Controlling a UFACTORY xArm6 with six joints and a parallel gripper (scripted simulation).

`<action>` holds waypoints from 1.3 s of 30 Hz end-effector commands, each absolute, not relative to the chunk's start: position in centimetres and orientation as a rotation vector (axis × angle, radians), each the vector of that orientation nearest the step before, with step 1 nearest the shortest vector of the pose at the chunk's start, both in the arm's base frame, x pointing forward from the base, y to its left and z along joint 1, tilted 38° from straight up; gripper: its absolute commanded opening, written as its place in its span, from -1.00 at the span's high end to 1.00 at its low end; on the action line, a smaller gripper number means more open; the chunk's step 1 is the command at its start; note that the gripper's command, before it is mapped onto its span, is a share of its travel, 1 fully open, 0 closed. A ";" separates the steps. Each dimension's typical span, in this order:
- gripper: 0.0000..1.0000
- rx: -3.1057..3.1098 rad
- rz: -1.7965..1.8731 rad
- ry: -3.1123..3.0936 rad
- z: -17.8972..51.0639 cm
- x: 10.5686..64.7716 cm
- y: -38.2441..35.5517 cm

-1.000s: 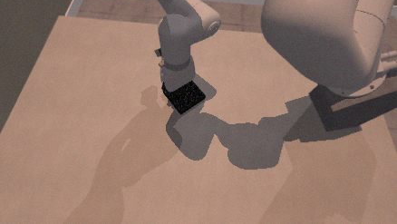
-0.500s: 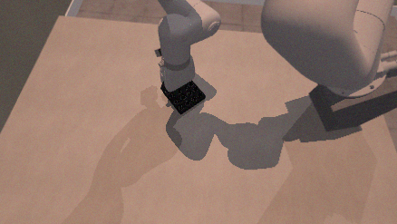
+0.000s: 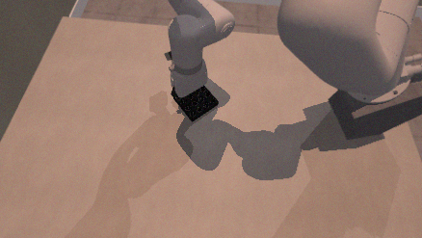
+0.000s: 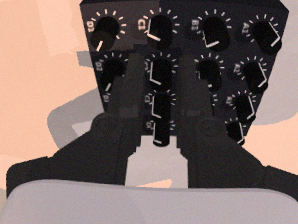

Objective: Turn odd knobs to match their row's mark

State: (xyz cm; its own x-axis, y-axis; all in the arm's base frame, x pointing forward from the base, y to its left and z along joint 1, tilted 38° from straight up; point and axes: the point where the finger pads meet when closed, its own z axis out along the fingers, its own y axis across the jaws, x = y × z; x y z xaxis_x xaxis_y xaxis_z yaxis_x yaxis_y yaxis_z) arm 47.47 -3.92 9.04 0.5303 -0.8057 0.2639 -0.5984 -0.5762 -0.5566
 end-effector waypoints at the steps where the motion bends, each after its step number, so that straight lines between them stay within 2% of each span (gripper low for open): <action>1: 0.61 -2.371 -0.712 1.150 9.4 47.3 -4.0; 32: 0.61 -2.372 -0.713 1.150 12.0 45.4 -4.4; 33: -1.00 -2.372 -0.713 1.150 12.0 45.4 -4.4; 39: -1.00 -2.371 -0.713 1.150 12.2 45.2 -4.5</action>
